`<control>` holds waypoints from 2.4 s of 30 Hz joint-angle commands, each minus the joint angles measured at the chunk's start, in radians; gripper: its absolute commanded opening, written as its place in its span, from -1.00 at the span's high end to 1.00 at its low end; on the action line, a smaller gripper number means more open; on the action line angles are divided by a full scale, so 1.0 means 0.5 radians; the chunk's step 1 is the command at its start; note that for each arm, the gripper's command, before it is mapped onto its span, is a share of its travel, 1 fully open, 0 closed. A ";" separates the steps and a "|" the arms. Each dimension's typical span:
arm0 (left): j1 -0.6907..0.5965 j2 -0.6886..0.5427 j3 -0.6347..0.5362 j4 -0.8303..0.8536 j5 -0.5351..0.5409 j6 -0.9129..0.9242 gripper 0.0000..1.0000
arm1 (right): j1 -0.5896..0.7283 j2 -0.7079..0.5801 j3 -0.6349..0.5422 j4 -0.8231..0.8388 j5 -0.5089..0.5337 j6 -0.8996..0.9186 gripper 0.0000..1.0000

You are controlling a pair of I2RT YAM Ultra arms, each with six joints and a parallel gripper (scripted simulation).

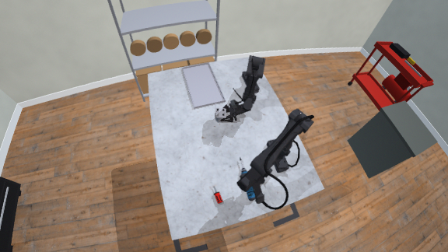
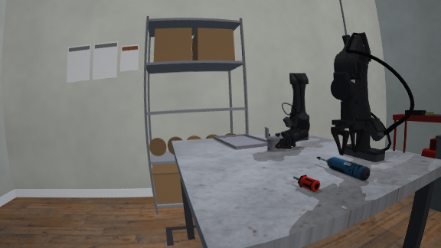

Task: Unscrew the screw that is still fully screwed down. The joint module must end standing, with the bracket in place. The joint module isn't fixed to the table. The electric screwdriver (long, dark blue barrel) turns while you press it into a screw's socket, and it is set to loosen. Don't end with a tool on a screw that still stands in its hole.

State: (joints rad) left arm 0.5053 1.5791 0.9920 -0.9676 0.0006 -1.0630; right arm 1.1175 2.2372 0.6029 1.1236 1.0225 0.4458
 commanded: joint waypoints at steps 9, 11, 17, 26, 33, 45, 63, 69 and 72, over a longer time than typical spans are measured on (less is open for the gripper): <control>-0.005 -0.059 0.081 -0.103 -0.004 0.014 -0.30 | -0.002 -0.012 0.005 0.004 0.001 0.002 -0.17; -0.005 -0.062 0.088 -0.113 -0.004 0.014 -0.30 | -0.002 -0.012 0.005 0.004 0.001 0.002 -0.17; -0.004 -0.063 0.093 -0.119 -0.004 0.014 -0.30 | -0.002 -0.012 0.005 0.004 0.001 0.002 -0.17; -0.001 -0.026 0.053 -0.095 -0.001 0.004 -0.30 | -0.002 -0.012 0.005 0.004 0.001 0.002 -0.36; -0.001 -0.026 0.053 -0.095 -0.001 0.004 -0.30 | -0.002 -0.012 0.005 0.004 0.001 0.002 -0.36; -0.001 -0.026 0.053 -0.095 -0.001 0.004 -0.30 | -0.002 -0.012 0.005 0.004 0.001 0.002 -0.54; -0.001 -0.026 0.053 -0.095 -0.001 0.004 -0.30 | -0.002 -0.012 0.005 0.004 0.001 0.002 -0.72; -0.001 -0.026 0.053 -0.095 -0.001 0.004 -0.30 | -0.002 -0.012 0.005 0.004 0.001 0.002 -0.72; -0.001 -0.026 0.053 -0.095 -0.001 0.004 -0.30 | -0.002 -0.012 0.005 0.004 0.001 0.002 -0.72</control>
State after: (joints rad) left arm 0.5053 1.5703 1.0119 -1.0096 0.0006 -1.0626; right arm 1.1175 2.2372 0.6029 1.1240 1.0225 0.4461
